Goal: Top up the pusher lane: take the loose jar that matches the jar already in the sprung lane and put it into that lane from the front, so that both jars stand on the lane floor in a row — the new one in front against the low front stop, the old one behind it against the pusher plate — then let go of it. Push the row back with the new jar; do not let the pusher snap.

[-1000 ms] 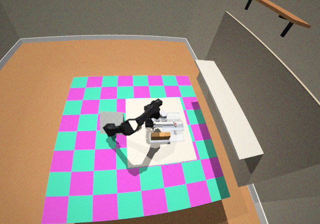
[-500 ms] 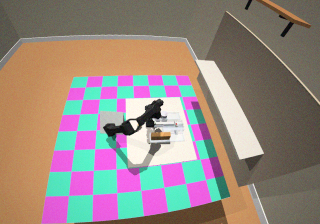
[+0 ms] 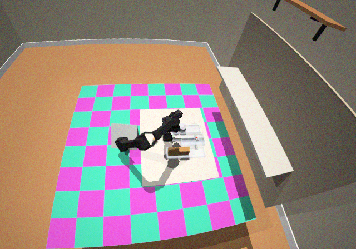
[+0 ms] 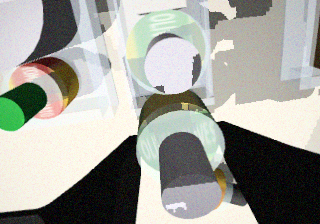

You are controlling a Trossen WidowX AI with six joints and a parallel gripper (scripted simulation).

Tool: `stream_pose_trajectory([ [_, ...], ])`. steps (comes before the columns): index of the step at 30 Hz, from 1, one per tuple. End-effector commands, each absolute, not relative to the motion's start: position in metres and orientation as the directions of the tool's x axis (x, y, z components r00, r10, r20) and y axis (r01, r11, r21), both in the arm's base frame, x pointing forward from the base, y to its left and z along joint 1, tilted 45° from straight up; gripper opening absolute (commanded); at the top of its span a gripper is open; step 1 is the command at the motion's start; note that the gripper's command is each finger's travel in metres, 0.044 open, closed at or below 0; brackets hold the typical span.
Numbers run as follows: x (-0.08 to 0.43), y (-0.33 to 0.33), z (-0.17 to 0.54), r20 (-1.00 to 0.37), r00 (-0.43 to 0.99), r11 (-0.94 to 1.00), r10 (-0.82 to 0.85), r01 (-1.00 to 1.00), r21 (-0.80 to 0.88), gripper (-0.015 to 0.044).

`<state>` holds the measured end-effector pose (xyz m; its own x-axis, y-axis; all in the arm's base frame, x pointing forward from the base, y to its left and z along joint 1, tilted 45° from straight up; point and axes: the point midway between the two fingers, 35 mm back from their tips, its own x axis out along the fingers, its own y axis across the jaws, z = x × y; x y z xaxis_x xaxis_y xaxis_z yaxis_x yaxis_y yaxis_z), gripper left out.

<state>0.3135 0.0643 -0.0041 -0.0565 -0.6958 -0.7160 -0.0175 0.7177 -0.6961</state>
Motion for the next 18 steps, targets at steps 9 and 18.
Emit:
stream_pose_trajectory([
  [9,0.3262,0.0663,-0.0007,-0.717,-0.029,0.718,-0.696,-0.006,-0.696,0.0],
  [18,0.3297,0.0665,-0.0002,-0.717,-0.028,0.718,-0.696,-0.006,-0.696,0.0],
])
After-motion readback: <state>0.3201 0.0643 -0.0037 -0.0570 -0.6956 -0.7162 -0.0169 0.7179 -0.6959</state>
